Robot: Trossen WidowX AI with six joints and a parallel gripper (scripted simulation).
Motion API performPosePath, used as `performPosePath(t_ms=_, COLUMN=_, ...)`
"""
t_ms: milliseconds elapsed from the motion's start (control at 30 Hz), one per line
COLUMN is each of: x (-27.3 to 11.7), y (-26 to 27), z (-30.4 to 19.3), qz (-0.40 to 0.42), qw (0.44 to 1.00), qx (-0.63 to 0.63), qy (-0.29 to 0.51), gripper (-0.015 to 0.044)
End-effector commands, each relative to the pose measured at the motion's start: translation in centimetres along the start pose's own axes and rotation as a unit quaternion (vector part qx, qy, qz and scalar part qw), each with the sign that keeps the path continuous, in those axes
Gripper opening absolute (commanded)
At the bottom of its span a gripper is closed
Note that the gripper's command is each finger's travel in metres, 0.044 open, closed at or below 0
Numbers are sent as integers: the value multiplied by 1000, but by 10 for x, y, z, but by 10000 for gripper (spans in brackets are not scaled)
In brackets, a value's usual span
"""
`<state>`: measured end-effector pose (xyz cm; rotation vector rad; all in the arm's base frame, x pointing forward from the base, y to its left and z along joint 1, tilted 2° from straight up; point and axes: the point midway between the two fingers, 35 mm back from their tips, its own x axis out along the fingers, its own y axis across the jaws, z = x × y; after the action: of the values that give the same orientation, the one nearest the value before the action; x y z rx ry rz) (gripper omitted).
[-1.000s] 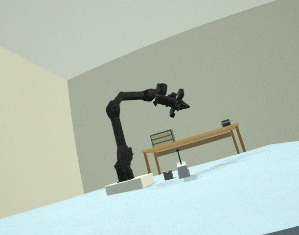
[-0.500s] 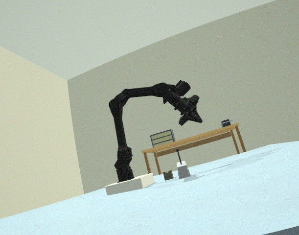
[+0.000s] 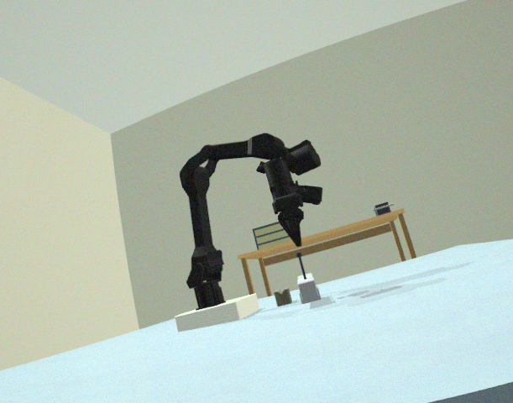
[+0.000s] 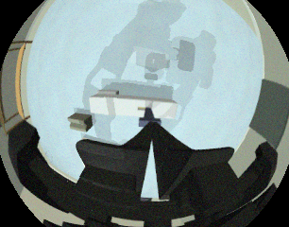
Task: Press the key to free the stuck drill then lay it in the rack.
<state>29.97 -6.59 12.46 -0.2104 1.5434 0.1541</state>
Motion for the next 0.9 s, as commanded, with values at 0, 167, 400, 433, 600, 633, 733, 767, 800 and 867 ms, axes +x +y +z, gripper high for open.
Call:
performPosePath(t_ms=0, x=2, y=1, z=-6, qz=13, qw=1000, qx=2, qy=10, gripper=0)
performPosePath(t_ms=167, x=6, y=1, z=-4, qz=10, qw=1000, qx=2, qy=8, gripper=0)
performPosePath(t_ms=400, x=16, y=2, z=-7, qz=12, qw=1000, qx=2, qy=10, gripper=0)
performPosePath(t_ms=433, x=17, y=2, z=-7, qz=13, qw=1000, qx=2, qy=10, gripper=0)
performPosePath(t_ms=600, x=17, y=2, z=-7, qz=13, qw=1000, qx=2, qy=10, gripper=0)
performPosePath(t_ms=633, x=18, y=2, z=-7, qz=13, qw=1000, qx=2, qy=10, gripper=0)
performPosePath(t_ms=733, x=19, y=1, z=-6, qz=13, qw=1000, qx=2, qy=10, gripper=0)
performPosePath(t_ms=767, x=20, y=1, z=-6, qz=13, qw=1000, qx=2, qy=10, gripper=0)
performPosePath(t_ms=800, x=21, y=1, z=-6, qz=13, qw=1000, qx=2, qy=10, gripper=0)
performPosePath(t_ms=867, x=21, y=2, z=-5, qz=13, qw=1000, qx=2, qy=10, gripper=0)
